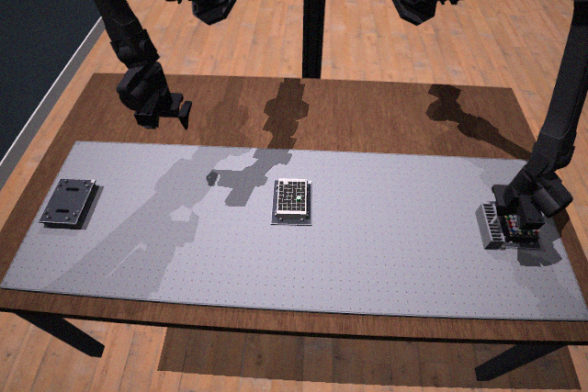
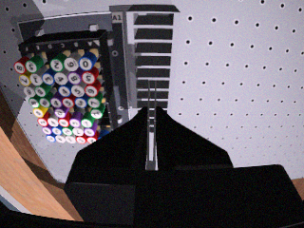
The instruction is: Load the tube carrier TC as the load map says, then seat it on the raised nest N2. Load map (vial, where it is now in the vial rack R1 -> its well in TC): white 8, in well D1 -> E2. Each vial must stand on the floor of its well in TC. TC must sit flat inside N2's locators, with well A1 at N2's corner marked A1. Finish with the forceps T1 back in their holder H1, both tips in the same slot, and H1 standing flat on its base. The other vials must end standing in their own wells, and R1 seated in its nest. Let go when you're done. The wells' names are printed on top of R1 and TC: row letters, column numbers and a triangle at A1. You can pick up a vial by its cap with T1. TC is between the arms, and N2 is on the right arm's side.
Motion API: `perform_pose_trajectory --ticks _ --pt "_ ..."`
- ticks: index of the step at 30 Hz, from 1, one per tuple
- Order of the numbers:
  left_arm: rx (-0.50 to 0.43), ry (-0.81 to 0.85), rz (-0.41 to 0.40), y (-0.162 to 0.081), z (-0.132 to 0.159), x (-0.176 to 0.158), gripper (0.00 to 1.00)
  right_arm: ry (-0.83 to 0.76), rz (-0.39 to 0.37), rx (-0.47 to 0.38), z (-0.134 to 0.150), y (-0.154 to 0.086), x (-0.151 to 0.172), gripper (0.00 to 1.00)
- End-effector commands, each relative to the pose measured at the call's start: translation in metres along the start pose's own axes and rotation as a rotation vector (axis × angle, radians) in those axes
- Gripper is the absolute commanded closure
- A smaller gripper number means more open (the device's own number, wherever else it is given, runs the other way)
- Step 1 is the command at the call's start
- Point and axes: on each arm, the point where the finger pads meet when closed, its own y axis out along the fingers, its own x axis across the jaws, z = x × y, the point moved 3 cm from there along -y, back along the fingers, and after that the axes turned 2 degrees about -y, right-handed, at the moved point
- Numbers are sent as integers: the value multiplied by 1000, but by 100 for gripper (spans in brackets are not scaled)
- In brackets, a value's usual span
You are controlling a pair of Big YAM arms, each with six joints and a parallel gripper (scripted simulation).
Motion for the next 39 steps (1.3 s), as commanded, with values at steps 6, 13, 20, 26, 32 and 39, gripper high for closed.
perform_pose_trajectory --ticks 6,13,20,26,32,39 --pt "18 7 11 -6 6 -5 93 -10 0 -16 -6 -2 0 0" --pt "1 1 0 -8 4 1 93 -10 0 -16 -6 -2 0 0" --pt "0 1 1 -5 0 1 90 -10 0 -16 -6 -2 0 0" --pt "0 1 1 -5 0 1 85 -10 0 -16 -6 -2 0 0" --pt "0 1 1 -5 0 1 77 -10 0 -16 -6 -2 0 0" --pt "0 1 1 -5 0 1 76 -10 0 -16 -6 -2 0 0"
